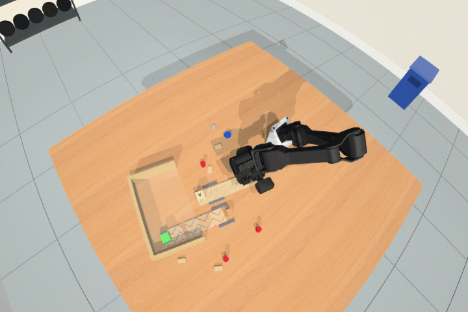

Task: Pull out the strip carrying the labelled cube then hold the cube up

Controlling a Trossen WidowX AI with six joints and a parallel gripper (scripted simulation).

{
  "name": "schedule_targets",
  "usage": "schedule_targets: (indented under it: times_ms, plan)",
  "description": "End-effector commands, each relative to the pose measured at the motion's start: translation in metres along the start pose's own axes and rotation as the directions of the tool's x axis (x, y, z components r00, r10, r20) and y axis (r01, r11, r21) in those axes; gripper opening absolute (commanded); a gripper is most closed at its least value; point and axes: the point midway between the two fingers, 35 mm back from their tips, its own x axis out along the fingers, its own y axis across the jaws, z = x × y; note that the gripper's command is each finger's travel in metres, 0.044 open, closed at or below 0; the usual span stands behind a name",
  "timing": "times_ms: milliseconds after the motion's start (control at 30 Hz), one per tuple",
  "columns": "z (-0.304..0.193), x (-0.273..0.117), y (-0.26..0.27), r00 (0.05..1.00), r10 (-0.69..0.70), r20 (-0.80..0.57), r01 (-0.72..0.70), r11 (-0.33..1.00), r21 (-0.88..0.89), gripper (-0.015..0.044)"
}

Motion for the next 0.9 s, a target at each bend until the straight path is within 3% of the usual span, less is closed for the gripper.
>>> schedule_targets:
  times_ms: [0, 533, 733, 867]
  plan:
    - [-0.009, 0.004, 0.0, 1.0, 0.001, -0.026, -0.001, 1.0, 0.008, 0.0]
    - [-0.009, 0.004, 0.0, 1.0, 0.001, -0.026, -0.001, 1.0, 0.008, 0.0]
    - [0.002, -0.04, 0.0, 1.0, -0.001, -0.024, 0.001, 1.0, 0.008, 0.0]
    - [0.002, -0.042, 0.0, 1.0, -0.001, -0.025, 0.001, 1.0, 0.008, 0.0]
